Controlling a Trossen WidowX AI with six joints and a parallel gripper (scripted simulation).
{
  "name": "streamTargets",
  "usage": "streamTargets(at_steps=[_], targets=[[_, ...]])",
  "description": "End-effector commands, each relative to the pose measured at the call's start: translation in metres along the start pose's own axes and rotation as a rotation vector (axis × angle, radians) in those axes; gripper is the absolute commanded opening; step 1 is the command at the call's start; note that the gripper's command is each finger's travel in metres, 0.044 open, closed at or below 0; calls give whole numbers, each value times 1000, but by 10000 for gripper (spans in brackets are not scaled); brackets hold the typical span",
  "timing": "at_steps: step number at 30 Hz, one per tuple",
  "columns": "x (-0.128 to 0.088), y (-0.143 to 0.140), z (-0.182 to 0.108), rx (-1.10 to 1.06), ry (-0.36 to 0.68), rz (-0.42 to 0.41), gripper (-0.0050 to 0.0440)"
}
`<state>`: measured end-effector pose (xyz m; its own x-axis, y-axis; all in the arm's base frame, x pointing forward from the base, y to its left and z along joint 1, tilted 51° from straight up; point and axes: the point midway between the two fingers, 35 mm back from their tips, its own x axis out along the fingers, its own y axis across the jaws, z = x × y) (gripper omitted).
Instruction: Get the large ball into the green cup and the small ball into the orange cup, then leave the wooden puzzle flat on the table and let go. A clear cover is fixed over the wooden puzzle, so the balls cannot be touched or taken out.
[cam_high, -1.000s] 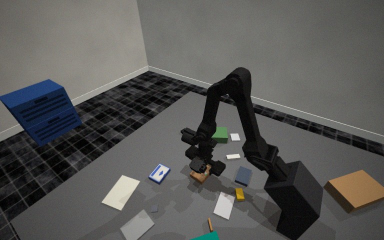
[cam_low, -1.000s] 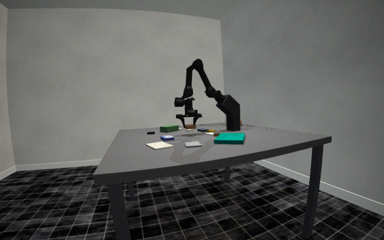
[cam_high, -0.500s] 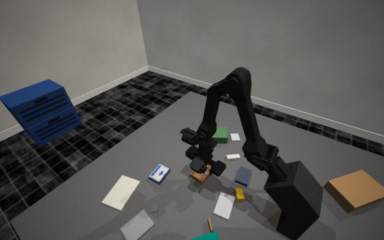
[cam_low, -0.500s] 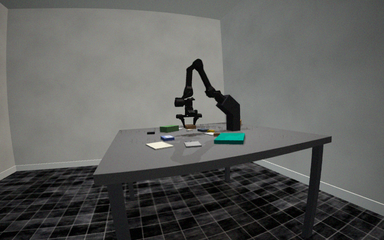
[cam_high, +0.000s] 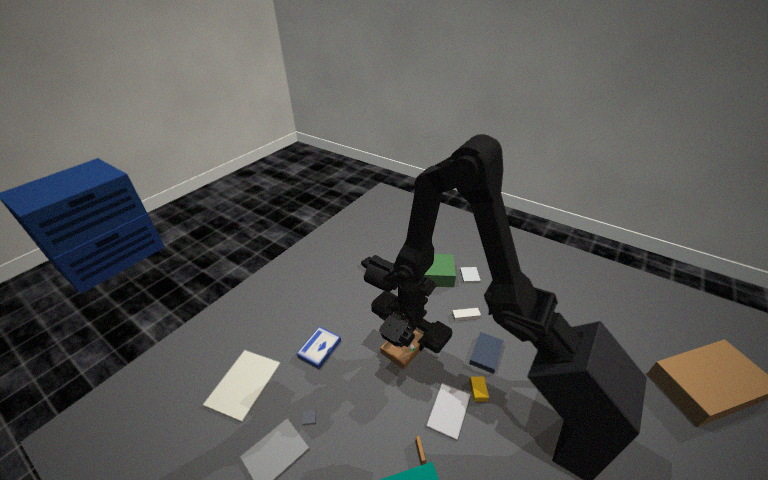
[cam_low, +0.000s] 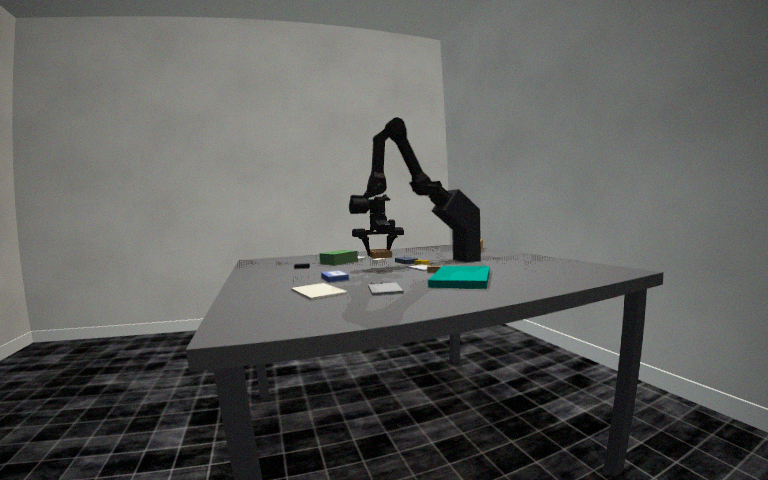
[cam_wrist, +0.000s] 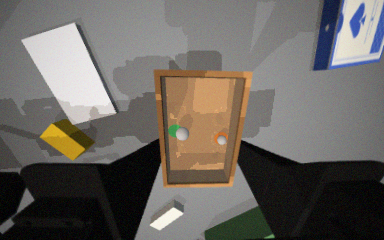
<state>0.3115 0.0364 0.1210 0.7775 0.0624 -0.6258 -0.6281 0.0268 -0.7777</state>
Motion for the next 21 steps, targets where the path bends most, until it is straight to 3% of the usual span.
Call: streamTargets(at_steps=[1, 21], targets=[[0, 0, 1, -1, -5, -2, 0], [0, 0, 0, 0, -12, -5, 0]])
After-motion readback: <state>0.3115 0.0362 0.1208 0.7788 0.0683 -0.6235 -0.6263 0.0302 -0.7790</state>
